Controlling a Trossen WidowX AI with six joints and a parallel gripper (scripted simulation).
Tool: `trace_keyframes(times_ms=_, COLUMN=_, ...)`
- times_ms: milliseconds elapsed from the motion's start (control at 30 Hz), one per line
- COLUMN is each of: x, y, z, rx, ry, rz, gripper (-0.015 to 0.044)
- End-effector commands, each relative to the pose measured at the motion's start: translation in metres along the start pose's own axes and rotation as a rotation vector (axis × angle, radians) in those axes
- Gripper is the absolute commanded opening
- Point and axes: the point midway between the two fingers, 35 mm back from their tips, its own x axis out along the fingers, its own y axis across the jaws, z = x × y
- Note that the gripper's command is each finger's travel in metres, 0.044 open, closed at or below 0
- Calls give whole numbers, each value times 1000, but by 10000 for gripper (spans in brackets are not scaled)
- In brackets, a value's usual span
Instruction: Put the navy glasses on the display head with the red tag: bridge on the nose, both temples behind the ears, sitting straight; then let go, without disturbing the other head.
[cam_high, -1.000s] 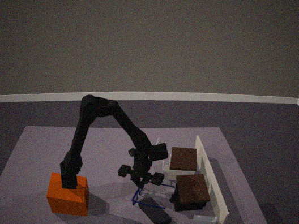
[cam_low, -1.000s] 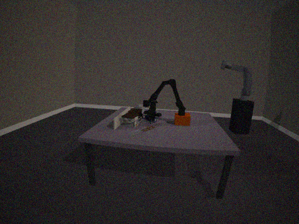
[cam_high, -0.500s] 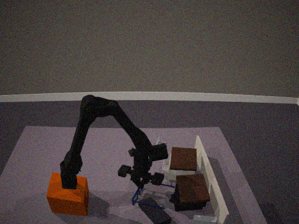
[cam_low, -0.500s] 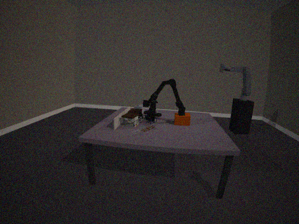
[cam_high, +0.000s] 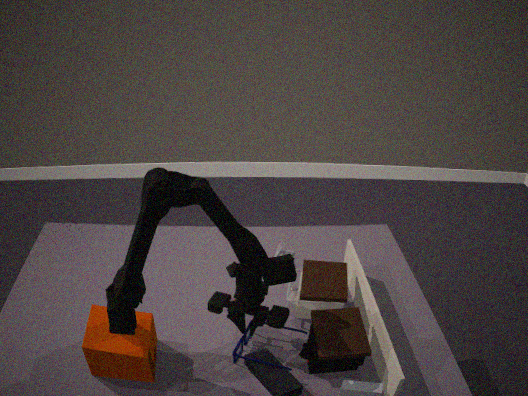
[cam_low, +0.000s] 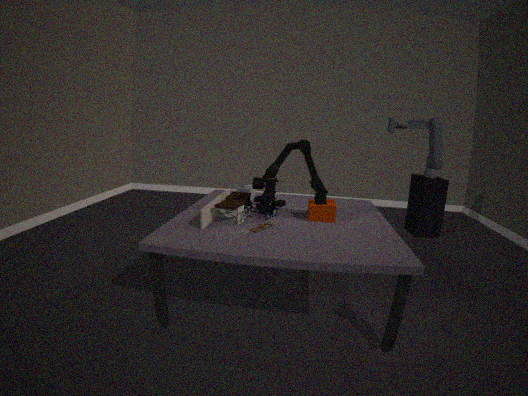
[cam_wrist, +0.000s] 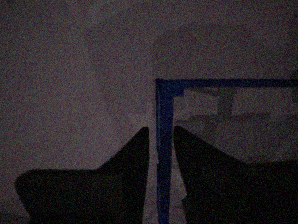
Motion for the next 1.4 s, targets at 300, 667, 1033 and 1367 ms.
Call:
trace_keyframes(times_ms=300, x=-2, y=-2, z=0, rx=1, ry=0, rz=1, gripper=107)
trace_keyframes(times_ms=667, x=-7, y=-7, z=-1, rx=3, ry=1, rz=6, gripper=107)
trace_keyframes(times_ms=1033, x=-34, y=-5, z=-1, rx=4, ry=2, rz=9, gripper=107)
trace_keyframes(times_ms=1367, x=-53, y=-1, z=-1, rx=2, ry=0, rz=1, gripper=186)
